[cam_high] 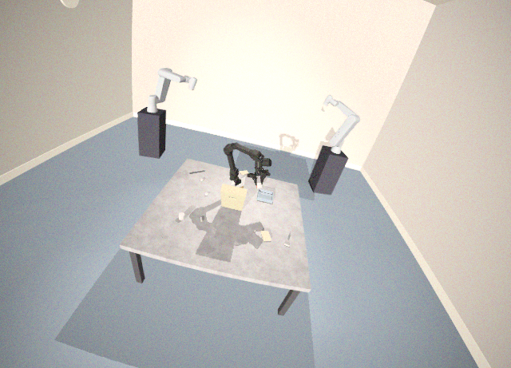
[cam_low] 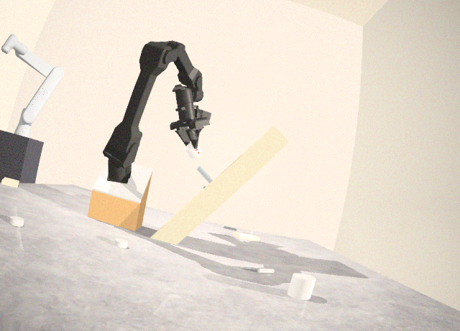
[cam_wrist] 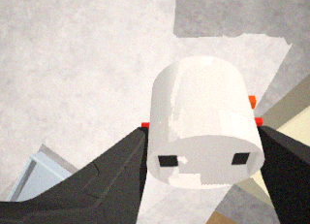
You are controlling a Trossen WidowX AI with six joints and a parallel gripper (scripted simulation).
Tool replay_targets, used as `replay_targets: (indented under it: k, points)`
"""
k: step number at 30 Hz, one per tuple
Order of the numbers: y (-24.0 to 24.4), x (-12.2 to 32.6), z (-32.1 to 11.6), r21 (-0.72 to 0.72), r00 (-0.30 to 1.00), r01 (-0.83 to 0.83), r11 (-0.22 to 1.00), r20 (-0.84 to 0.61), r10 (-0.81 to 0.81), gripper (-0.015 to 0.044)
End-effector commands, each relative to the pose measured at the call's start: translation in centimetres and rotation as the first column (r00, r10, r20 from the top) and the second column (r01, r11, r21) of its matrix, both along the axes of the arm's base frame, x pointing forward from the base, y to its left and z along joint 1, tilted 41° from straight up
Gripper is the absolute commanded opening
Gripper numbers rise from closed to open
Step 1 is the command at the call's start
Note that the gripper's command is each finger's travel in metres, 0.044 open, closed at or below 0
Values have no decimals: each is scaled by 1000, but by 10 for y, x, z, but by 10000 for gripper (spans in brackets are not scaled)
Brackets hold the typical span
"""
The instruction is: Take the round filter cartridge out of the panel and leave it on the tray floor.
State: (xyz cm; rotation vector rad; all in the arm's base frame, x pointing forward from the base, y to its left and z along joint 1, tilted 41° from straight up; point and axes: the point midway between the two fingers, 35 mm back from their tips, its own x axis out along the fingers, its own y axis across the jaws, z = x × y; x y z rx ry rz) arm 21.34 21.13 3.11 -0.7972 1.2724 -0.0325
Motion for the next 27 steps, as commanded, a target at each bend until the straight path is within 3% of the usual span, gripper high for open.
replay_targets:
  k: [1,9,19,27]
  points:
    - [19,-18,-24,30,981,-153,988,-117,155,0]
    - [50,-50,-60,138,859,-411,901,-272,434,0]
    - [54,-58,-67,157,835,-442,883,-289,469,0]
    - [57,-117,-117,248,705,-551,797,-372,604,0]
